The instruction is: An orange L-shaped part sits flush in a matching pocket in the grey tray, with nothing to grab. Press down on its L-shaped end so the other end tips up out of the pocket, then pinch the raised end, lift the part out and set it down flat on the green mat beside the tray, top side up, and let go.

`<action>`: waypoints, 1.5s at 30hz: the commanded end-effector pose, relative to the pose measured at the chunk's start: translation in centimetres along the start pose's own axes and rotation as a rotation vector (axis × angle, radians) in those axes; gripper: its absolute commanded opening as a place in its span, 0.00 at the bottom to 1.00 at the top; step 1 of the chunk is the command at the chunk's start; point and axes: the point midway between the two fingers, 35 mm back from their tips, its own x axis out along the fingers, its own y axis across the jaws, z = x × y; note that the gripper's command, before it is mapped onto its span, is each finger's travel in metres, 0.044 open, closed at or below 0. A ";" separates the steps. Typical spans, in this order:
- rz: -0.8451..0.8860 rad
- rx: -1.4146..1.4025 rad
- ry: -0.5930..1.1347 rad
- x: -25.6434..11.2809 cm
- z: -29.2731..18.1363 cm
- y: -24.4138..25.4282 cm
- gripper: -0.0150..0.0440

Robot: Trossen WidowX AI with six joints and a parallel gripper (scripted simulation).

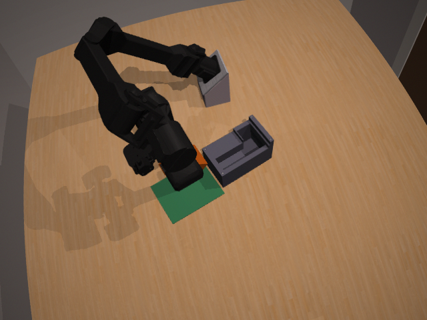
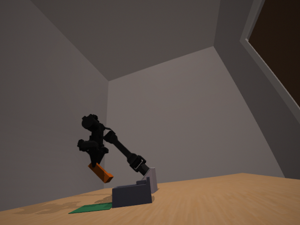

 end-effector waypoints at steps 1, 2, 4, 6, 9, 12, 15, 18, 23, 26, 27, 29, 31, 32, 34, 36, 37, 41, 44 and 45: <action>0.001 -0.005 -0.004 -0.1 1.3 -0.3 0.25; 0.001 -0.005 -0.004 -0.1 1.3 -0.3 0.25; 0.001 -0.005 -0.004 -0.1 1.3 -0.3 0.25; 0.001 -0.005 -0.004 0.0 1.3 -0.3 0.25; 0.001 -0.005 -0.004 0.4 1.3 -0.3 0.25; 0.001 -0.005 -0.005 0.9 1.3 -0.3 0.25; 0.001 -0.004 -0.005 1.3 1.3 -0.3 0.25; 0.001 -0.004 -0.005 1.8 1.3 -0.3 0.25; 0.002 -0.004 -0.005 2.7 1.3 -0.3 0.25; 0.002 -0.004 -0.006 3.1 1.3 -0.3 0.25; 0.002 -0.004 -0.006 3.3 1.3 -0.3 0.25; 0.002 -0.004 -0.006 3.6 1.3 -0.3 0.25; 0.002 -0.004 -0.006 3.9 1.3 -0.3 0.25; 0.002 -0.004 -0.006 4.1 1.3 -0.3 0.25; 0.002 -0.004 -0.006 4.4 1.3 -0.3 0.25; 0.002 -0.004 -0.006 4.8 1.3 -0.3 0.25; 0.002 -0.004 -0.007 4.9 1.3 -0.3 0.25; 0.002 -0.004 -0.007 5.6 1.3 -0.3 0.25; 0.002 -0.004 -0.007 6.1 1.4 -0.3 0.25; 0.002 -0.004 -0.007 6.2 1.4 -0.3 0.25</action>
